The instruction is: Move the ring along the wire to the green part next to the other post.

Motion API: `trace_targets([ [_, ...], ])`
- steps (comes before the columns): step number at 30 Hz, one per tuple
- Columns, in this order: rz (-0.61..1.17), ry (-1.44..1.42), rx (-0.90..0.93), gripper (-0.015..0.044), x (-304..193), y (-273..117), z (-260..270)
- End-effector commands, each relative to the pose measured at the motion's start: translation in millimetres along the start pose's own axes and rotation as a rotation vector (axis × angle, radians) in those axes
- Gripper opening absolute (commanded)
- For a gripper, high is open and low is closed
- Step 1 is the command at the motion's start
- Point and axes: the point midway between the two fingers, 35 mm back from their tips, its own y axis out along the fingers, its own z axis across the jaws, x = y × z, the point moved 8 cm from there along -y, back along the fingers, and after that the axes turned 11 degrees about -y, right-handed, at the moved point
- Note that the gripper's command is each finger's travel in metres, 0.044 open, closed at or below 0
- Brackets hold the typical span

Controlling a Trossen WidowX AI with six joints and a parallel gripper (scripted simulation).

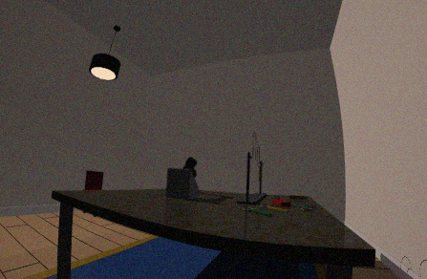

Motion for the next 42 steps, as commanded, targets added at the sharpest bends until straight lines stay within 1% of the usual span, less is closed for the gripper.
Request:
trace_targets([
  [1, -0.021, 0.025, 0.005, 0.016, 6.9, 15.5, -10.6],
  [8, -0.083, 0.022, -0.002, 0.016, 33.3, 43.0, -28.8],
  [12, -0.099, 0.011, -0.03, 0.016, 39.9, 61.5, -42.7],
  [19, -0.115, -0.008, -0.148, 0.016, 49.4, 117.1, -93.3],
  [25, -0.121, 0.02, -0.28, 0.016, 60.5, 168.0, -154.0],
  [30, -0.128, 0.049, -0.399, 0.016, 71.7, 200.5, -210.5],
  [36, -0.127, 0.097, -0.575, 0.016, 77.9, 224.6, -275.1],
  [42, -0.145, 0.149, -0.765, 0.016, 83.1, 236.7, -339.9],
])
